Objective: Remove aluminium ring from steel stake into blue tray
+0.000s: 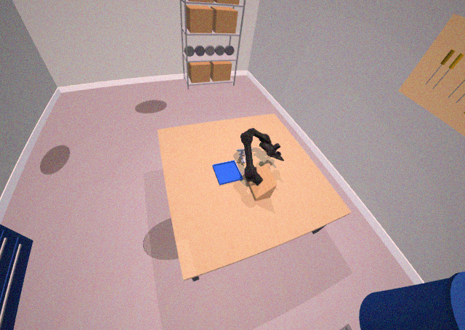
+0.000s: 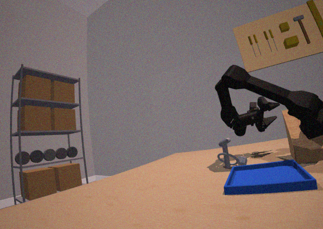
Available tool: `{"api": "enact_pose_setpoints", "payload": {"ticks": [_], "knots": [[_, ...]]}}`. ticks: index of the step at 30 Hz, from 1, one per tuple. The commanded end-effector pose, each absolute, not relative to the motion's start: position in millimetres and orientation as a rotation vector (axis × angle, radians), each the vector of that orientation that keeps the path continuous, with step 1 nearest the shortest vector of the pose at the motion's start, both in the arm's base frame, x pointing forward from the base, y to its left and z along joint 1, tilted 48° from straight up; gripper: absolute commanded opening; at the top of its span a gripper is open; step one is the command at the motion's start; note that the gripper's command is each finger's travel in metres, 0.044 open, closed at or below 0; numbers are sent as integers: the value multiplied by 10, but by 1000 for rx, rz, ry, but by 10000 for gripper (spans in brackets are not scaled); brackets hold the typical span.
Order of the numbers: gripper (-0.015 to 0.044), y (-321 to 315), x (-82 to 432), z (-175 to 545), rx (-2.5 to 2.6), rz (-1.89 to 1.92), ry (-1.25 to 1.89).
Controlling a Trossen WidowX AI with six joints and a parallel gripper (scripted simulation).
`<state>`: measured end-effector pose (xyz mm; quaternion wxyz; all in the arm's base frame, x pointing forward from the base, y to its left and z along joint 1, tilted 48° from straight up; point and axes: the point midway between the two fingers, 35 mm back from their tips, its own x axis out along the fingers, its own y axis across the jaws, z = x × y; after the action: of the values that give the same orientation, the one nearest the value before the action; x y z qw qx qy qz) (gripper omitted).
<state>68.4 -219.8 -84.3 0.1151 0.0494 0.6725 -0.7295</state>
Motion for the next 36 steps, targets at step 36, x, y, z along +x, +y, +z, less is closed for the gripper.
{"api": "enact_pose_setpoints", "payload": {"ticks": [36], "knots": [[200, -1672, 888, -881, 814, -1729, 2001]]}}
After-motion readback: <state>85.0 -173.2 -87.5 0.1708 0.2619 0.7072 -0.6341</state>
